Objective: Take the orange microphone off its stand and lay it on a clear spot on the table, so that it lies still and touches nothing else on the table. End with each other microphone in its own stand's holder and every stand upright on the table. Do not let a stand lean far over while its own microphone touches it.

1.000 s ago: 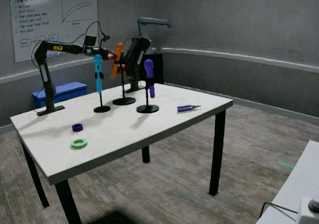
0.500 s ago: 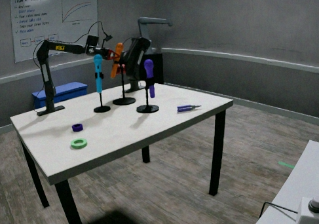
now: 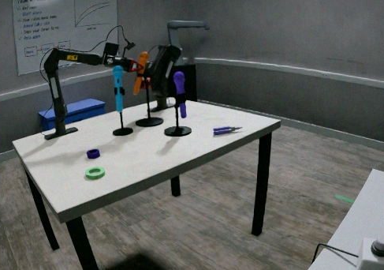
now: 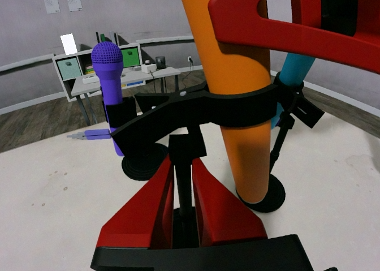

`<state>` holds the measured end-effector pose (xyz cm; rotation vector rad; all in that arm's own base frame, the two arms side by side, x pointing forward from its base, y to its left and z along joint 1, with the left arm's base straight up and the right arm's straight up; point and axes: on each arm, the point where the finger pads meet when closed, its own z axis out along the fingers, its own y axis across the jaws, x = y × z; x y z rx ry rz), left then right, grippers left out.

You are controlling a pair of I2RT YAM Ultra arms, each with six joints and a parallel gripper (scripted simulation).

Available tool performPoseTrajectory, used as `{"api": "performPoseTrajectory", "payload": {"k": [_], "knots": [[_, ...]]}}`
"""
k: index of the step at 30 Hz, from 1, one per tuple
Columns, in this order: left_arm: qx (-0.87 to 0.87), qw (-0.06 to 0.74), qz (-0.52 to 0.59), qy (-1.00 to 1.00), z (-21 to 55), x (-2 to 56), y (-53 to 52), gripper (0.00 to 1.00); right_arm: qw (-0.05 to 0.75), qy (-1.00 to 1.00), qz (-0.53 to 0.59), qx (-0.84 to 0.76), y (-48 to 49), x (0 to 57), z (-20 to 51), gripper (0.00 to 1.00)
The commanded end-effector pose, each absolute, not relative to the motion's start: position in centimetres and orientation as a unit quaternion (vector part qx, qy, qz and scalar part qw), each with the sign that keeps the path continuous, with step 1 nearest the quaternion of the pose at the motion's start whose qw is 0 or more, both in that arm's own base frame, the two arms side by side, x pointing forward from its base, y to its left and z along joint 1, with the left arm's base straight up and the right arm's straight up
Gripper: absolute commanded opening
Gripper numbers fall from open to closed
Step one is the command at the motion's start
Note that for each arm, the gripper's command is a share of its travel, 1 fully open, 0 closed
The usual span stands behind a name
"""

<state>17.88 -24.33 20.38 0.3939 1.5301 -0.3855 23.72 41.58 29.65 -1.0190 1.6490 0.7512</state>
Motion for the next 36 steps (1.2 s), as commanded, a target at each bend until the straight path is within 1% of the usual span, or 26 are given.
{"api": "performPoseTrajectory", "payload": {"k": [1,2,4,17,28,31,33,34,36], "knots": [[0.159,0.694,-0.188,0.677,21.7,17.8,-24.4,0.00,0.526,0.666,0.327,-0.416,41.5,23.2,32.5,0.00],[0.159,0.694,-0.188,0.677,21.7,17.8,-24.4,0.00,0.526,0.666,0.327,-0.416,41.5,23.2,32.5,0.00],[0.187,0.682,-0.152,0.690,19.3,17.9,-24.0,0.00,0.526,0.666,0.327,-0.416,41.5,23.2,32.5,0.00],[0.253,0.647,-0.075,0.715,14.5,17.9,-22.8,0.00,0.527,0.666,0.326,-0.415,41.5,23.2,32.5,0.00],[0.278,0.630,-0.047,0.724,11.2,18.2,-21.6,0.00,0.524,0.673,0.320,-0.412,41.2,23.6,32.1,0.00],[0.273,0.633,-0.052,0.723,11.9,18.3,-22.1,0.00,0.524,0.673,0.320,-0.412,41.2,23.6,32.1,0.00],[0.272,0.633,-0.052,0.723,12.3,18.3,-22.3,0.00,0.505,0.686,0.312,-0.421,41.8,23.7,30.9,0.00],[0.271,0.634,-0.053,0.723,12.3,18.3,-22.3,0.00,0.517,0.677,0.318,-0.416,41.5,23.5,32.2,0.00],[0.270,0.634,-0.054,0.722,12.3,18.3,-22.3,0.00,0.517,0.677,0.318,-0.416,41.5,23.5,32.2,0.00]]}}
